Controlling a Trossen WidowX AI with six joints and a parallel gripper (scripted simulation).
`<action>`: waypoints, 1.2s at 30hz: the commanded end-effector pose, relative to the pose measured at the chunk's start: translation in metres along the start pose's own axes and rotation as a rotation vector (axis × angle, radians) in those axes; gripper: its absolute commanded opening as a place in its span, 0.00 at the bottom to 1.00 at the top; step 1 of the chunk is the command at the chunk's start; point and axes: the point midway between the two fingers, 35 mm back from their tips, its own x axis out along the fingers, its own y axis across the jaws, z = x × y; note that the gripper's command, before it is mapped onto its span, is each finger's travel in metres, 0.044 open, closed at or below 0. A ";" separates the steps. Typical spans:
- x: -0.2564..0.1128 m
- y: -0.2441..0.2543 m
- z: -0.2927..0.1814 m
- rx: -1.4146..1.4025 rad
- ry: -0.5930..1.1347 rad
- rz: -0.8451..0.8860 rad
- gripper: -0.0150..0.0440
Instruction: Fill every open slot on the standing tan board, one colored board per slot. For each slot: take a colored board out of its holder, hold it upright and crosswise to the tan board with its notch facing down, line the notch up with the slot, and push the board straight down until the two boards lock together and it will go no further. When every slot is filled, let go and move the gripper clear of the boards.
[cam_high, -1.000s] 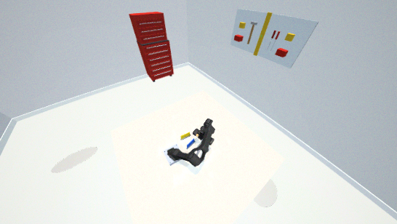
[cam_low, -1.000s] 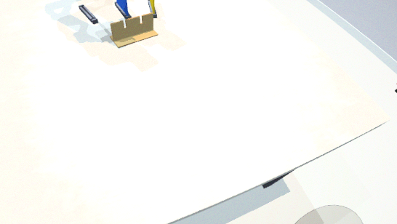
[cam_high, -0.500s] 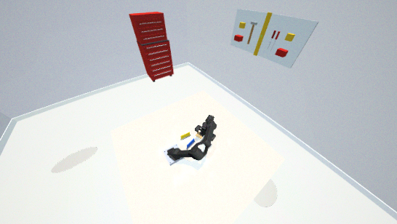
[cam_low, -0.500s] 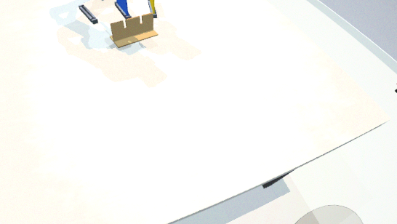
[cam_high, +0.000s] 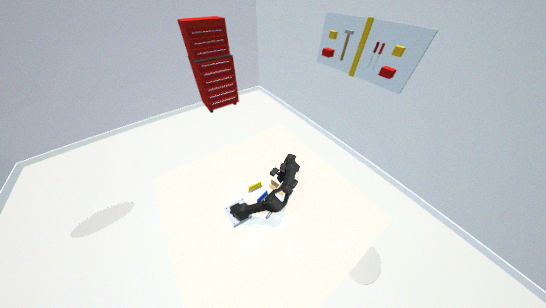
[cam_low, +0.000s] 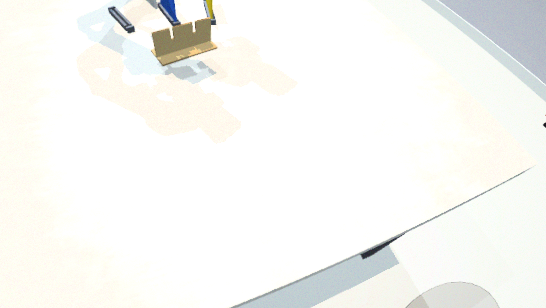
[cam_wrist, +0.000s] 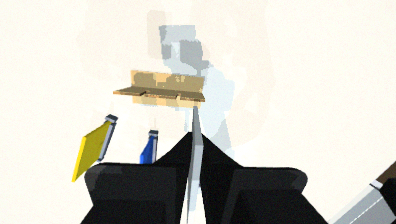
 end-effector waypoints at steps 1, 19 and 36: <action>0.001 0.005 0.010 0.008 0.001 0.005 0.25; 0.008 0.022 0.046 0.021 -0.001 0.005 0.25; 0.028 0.022 0.046 0.022 -0.001 0.004 0.25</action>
